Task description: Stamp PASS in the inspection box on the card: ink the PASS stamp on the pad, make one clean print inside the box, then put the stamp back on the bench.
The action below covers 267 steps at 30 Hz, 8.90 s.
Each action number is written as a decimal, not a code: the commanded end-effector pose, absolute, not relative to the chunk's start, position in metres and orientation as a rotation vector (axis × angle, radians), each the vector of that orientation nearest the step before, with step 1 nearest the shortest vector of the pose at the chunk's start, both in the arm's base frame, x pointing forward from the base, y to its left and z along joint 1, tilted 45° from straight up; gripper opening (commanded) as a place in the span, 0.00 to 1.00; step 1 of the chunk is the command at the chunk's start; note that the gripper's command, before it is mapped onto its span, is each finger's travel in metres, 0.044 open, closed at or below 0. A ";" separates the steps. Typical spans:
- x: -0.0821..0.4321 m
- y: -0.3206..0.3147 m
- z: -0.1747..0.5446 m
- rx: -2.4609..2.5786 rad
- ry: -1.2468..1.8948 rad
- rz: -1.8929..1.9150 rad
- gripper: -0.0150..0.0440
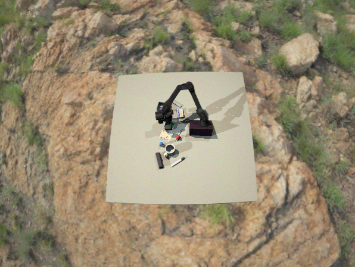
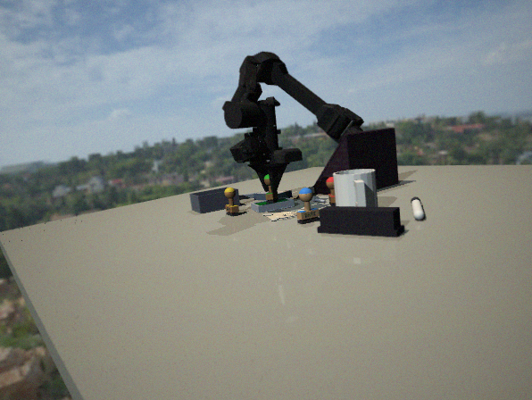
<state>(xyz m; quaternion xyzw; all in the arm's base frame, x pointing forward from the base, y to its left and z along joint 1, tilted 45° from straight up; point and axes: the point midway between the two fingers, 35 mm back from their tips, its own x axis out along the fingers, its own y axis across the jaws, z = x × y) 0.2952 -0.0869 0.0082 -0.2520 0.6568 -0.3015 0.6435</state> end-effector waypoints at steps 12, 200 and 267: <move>0.296 -0.082 0.014 -0.571 1.493 -0.692 0.25; 0.326 -0.024 -0.078 -0.152 1.217 -1.059 0.25; 0.326 -0.027 -0.082 -0.152 1.217 -1.059 0.25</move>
